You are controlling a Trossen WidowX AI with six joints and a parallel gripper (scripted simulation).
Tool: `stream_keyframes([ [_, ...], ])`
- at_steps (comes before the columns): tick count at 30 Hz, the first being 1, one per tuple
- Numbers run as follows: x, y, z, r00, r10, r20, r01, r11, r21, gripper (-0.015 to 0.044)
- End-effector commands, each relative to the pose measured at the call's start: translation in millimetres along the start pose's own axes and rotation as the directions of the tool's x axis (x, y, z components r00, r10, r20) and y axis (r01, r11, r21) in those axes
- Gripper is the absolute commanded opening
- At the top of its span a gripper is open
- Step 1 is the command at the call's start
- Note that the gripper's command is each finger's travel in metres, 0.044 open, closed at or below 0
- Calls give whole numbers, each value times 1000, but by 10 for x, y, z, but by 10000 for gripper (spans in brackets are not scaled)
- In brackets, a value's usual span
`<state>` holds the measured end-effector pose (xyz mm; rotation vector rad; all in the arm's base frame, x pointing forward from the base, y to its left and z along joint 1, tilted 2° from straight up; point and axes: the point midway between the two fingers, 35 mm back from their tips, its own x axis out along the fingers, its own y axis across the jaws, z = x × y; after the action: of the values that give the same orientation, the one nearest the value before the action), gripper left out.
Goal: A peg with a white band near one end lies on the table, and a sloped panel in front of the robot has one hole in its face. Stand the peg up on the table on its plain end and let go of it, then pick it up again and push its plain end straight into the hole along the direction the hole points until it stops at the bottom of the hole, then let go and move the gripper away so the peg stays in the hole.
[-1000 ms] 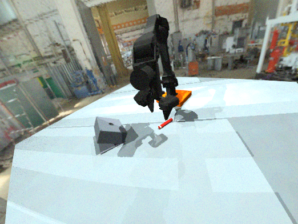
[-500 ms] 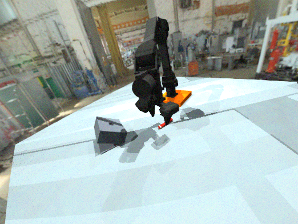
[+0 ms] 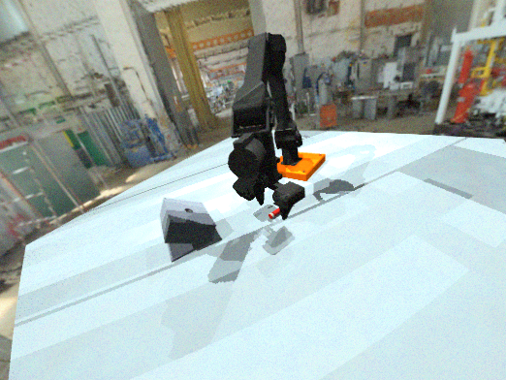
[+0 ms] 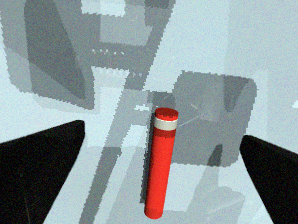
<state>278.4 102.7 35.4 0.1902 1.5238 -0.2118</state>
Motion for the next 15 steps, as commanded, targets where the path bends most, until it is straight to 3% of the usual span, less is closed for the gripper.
stream_keyframes([
  [1, 72, -7, -15, 1000, 1, -3, -1, 1000, -4, 440],
  [7, 140, -13, -23, 1000, 1, -3, -1, 1000, -4, 440],
  [15, 140, -13, -23, 1000, 1, -3, -1, 1000, -4, 230],
])
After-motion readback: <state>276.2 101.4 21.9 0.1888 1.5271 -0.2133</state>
